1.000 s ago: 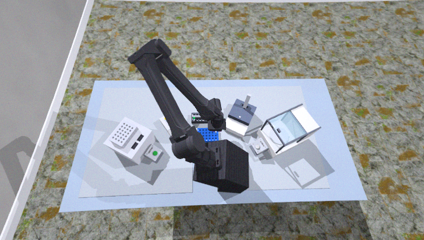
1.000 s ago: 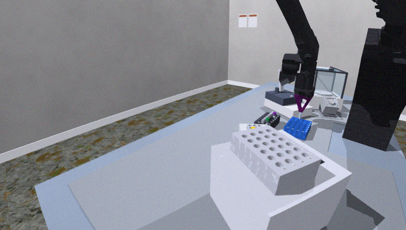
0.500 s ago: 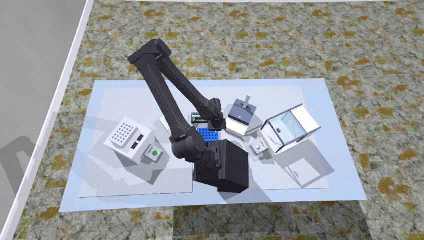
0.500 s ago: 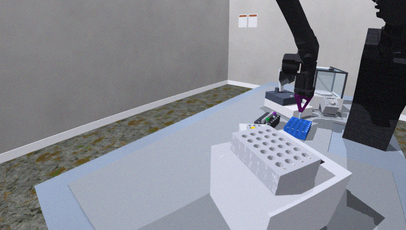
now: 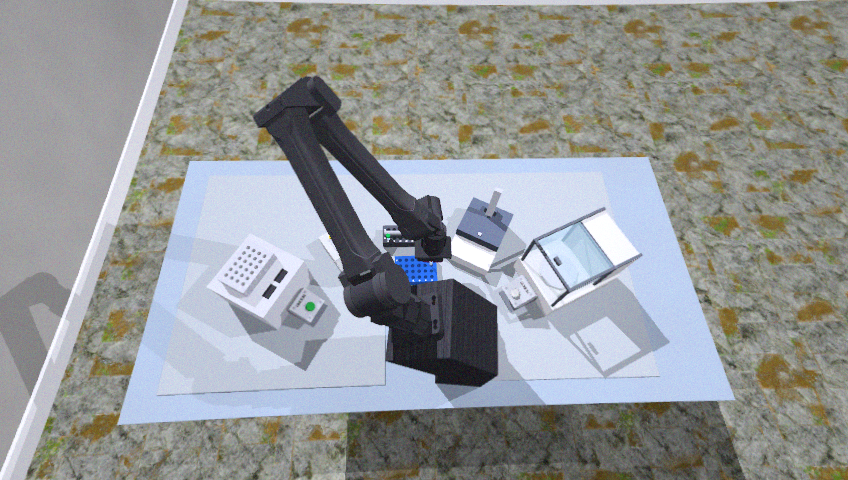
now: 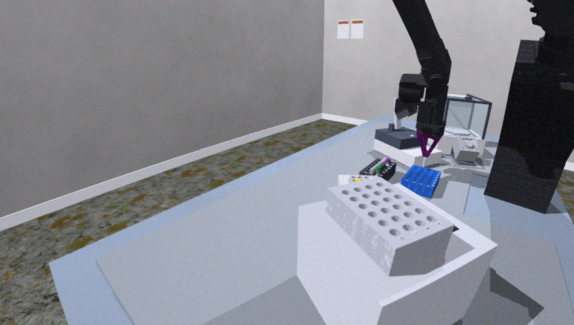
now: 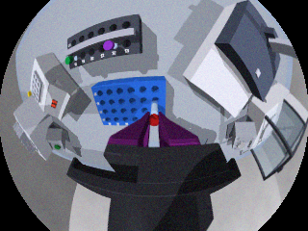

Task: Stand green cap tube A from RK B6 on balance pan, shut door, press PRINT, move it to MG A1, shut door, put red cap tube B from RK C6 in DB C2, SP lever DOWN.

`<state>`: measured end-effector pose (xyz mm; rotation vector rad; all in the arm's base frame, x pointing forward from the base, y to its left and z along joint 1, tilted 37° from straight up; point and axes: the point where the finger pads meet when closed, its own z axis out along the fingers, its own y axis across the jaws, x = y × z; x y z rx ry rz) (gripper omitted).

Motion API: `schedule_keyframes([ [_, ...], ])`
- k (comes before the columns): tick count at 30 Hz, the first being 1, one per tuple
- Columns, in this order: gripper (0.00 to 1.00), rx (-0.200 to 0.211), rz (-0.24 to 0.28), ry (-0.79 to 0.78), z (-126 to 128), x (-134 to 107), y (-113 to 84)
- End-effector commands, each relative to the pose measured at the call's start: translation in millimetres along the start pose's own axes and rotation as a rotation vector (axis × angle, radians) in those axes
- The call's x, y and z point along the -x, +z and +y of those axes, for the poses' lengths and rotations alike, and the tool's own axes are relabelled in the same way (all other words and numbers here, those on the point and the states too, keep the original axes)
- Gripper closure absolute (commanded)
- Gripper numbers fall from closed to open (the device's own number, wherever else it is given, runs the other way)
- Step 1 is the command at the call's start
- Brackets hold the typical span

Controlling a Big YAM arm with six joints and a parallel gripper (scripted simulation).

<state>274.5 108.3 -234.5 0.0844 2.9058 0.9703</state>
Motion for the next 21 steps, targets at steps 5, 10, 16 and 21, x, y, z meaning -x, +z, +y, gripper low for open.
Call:
schedule_keyframes([
  [5,0.91,0.000,0.000,0.003,-1.5,-3.2,-19.5],
  [10,0.91,-0.001,0.008,0.009,-4.3,-5.4,-20.8],
  [16,0.91,0.000,-0.002,0.001,-1.5,-2.0,-34.0],
  [21,0.91,0.000,0.029,-0.006,-1.6,-9.7,-24.9],
])
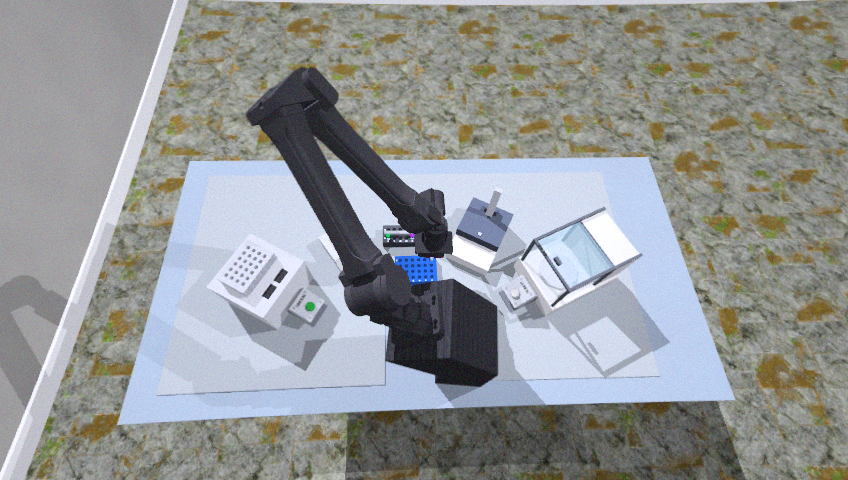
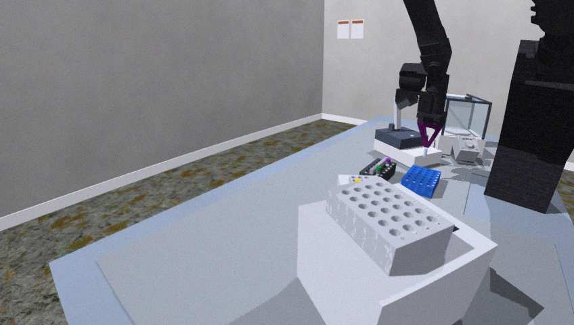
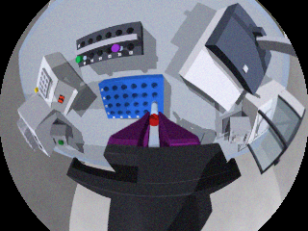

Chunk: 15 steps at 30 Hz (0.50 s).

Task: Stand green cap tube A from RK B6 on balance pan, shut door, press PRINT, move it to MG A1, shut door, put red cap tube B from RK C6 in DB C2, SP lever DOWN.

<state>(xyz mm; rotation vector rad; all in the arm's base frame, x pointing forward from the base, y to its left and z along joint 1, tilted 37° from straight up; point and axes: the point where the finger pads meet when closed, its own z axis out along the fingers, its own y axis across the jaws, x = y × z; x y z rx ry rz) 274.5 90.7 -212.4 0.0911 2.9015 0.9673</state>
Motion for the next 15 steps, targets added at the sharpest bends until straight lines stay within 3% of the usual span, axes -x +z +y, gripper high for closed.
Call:
schedule_keyframes([
  [1,0.91,0.001,0.035,-0.008,-0.9,-12.5,3.1],
  [3,0.91,0.000,0.010,-0.007,-0.3,-4.4,-0.8],
  [15,0.91,0.000,0.010,-0.007,-0.3,-4.4,-0.8],
])
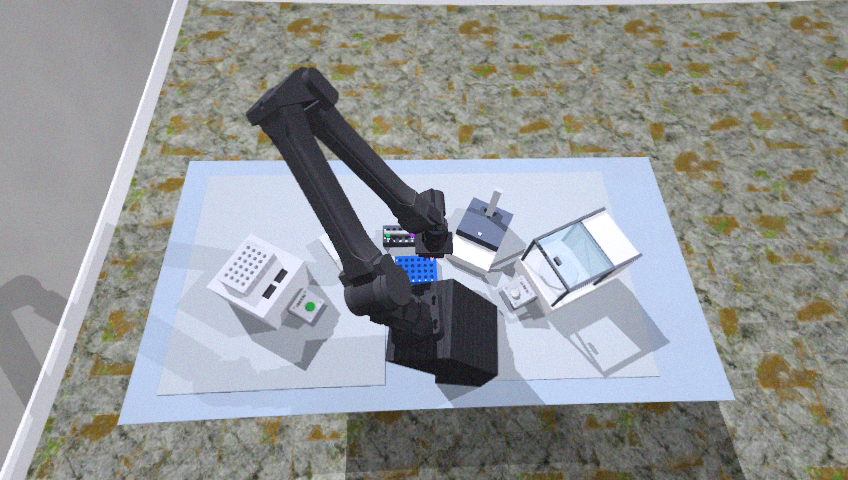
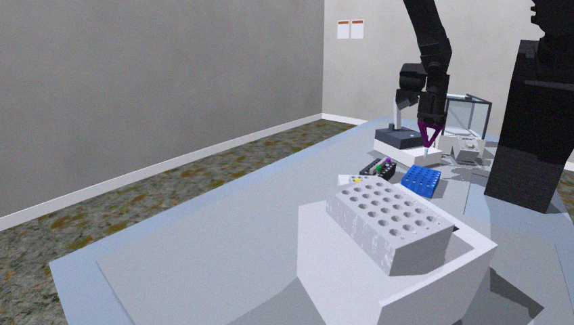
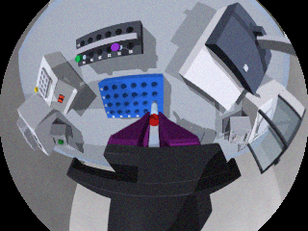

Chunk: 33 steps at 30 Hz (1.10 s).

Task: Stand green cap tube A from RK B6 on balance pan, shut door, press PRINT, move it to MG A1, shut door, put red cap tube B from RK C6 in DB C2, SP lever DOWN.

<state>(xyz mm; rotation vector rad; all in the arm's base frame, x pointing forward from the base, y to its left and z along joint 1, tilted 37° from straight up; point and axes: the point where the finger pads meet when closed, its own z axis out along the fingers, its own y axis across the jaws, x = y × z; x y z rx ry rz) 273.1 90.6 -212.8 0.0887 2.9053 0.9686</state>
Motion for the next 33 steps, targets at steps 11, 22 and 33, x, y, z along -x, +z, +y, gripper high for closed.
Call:
schedule_keyframes([
  [11,0.91,0.000,0.005,-0.006,0.0,-3.0,-0.9],
  [22,0.91,0.000,0.005,-0.006,0.0,-3.0,-0.9],
  [33,0.91,0.000,-0.006,0.008,-0.5,-3.5,-13.4],
])
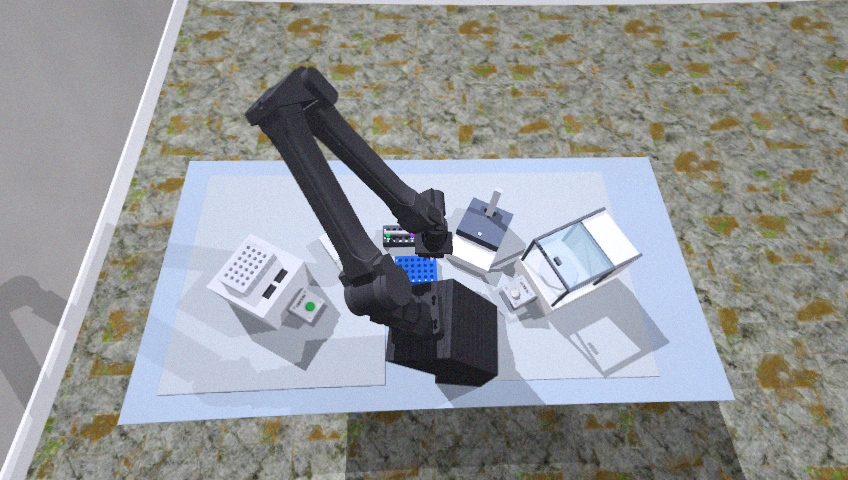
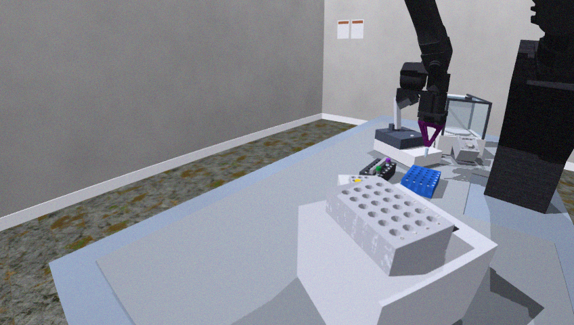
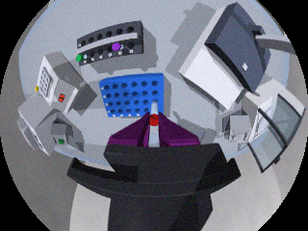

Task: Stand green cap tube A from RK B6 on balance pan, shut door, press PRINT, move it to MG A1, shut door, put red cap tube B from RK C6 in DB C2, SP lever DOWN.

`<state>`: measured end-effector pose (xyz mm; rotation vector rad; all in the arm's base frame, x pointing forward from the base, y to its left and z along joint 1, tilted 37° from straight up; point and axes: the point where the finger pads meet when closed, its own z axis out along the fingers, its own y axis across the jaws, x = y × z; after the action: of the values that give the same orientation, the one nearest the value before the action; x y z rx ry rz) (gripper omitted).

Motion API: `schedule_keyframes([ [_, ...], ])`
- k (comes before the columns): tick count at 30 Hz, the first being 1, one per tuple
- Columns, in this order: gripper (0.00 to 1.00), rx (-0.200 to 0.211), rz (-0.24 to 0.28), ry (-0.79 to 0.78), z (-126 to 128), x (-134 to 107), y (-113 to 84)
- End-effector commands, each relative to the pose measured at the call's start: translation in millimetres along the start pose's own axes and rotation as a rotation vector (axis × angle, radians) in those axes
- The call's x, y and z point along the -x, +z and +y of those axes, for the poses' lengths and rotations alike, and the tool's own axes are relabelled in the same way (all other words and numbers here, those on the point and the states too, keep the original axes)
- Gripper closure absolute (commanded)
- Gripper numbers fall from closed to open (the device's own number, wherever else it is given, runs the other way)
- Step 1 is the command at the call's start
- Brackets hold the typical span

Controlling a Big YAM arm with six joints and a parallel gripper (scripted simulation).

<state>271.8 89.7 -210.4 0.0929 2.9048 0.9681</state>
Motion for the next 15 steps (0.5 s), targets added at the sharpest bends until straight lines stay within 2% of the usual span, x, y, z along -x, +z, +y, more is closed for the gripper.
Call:
schedule_keyframes([
  [1,0.91,0.000,-0.005,0.006,-1.0,-2.2,-12.4],
  [4,0.91,0.001,-0.011,0.001,-1.1,2.4,-16.9],
  [9,0.91,0.001,0.005,0.010,-1.7,-5.6,-19.4],
  [15,0.91,0.001,-0.011,0.001,-0.6,2.7,-31.8],
])
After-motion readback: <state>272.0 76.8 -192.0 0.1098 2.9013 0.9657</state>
